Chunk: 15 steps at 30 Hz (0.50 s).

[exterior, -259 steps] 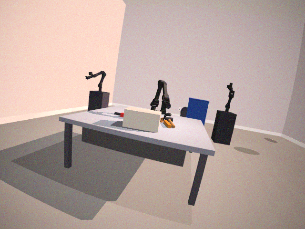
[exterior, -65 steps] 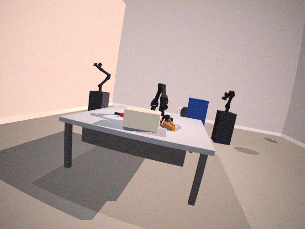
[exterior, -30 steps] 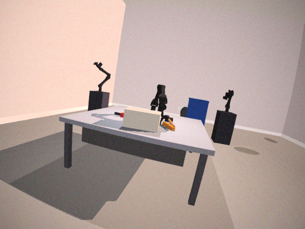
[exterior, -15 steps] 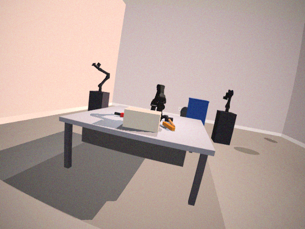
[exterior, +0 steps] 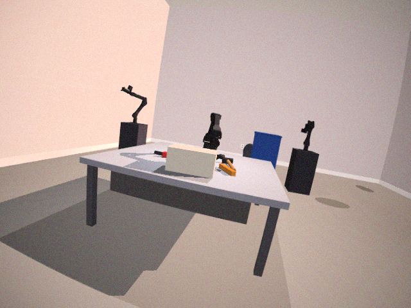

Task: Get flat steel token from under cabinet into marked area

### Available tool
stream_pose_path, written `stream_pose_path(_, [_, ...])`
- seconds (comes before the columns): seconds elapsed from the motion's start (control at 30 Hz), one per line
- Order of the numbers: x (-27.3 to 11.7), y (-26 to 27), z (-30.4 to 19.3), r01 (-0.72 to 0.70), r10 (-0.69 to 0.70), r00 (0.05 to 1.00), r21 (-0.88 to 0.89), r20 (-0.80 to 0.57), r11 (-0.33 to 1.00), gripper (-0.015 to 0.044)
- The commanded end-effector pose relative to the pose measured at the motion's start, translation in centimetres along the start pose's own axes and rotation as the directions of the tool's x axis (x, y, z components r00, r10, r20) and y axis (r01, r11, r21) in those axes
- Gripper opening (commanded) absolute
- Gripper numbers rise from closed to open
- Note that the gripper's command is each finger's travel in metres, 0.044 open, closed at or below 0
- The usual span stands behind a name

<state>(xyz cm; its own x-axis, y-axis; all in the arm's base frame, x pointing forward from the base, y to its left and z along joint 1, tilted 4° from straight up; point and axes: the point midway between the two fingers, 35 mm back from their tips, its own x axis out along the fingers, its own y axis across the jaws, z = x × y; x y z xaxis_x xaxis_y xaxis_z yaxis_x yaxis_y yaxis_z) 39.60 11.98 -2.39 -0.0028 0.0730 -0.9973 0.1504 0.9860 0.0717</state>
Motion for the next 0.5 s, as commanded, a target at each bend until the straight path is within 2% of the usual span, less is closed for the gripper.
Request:
stream_pose_path(0.0, [0.1,-0.9,0.06,0.01,-0.01,1.0,0.007,0.002,1.0,0.0])
stream_pose_path(0.47, [0.12,-1.4,0.05,0.01,-0.01,1.0,0.007,0.002,1.0,0.0])
